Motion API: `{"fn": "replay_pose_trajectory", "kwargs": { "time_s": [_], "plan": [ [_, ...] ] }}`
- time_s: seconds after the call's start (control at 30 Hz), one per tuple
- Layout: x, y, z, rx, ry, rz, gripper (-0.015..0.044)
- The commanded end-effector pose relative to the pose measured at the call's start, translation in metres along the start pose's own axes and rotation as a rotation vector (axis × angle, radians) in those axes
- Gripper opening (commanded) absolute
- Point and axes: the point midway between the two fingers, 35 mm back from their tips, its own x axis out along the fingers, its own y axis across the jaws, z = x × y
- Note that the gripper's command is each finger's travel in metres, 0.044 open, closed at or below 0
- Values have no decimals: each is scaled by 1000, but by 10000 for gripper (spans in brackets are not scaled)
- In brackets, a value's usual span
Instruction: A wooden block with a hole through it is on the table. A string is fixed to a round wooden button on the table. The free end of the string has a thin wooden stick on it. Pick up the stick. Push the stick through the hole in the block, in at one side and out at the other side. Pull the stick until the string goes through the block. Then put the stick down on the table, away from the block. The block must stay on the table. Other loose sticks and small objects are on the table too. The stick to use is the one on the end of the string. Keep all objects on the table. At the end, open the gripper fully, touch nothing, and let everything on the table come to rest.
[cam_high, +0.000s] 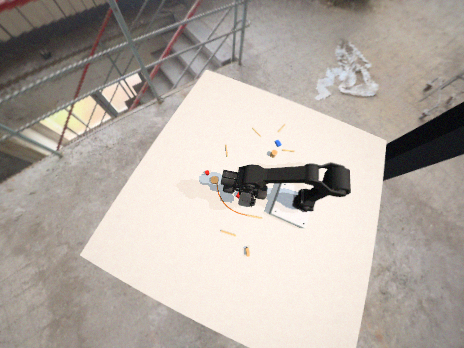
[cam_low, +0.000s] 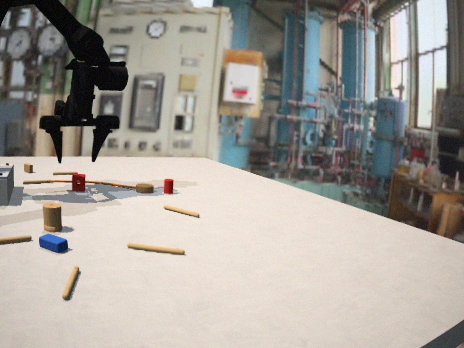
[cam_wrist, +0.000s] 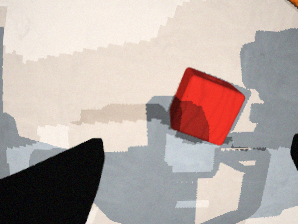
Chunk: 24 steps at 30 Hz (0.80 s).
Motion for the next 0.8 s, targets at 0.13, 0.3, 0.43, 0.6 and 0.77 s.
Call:
{"fn": "replay_pose_trajectory", "kwargs": {
  "time_s": [0.13, 0.3, 0.43, 0.6, 0.77],
  "plan": [
    [0, 0, 0, -5, 4, 1, 244],
    [0, 0, 0, -1, 0, 0, 244],
    [0, 0, 0, -1, 0, 0, 218],
    [0, 0, 0, -1, 0, 0, 87],
    [0, 0, 0, -1, 0, 0, 0]
  ]
}}
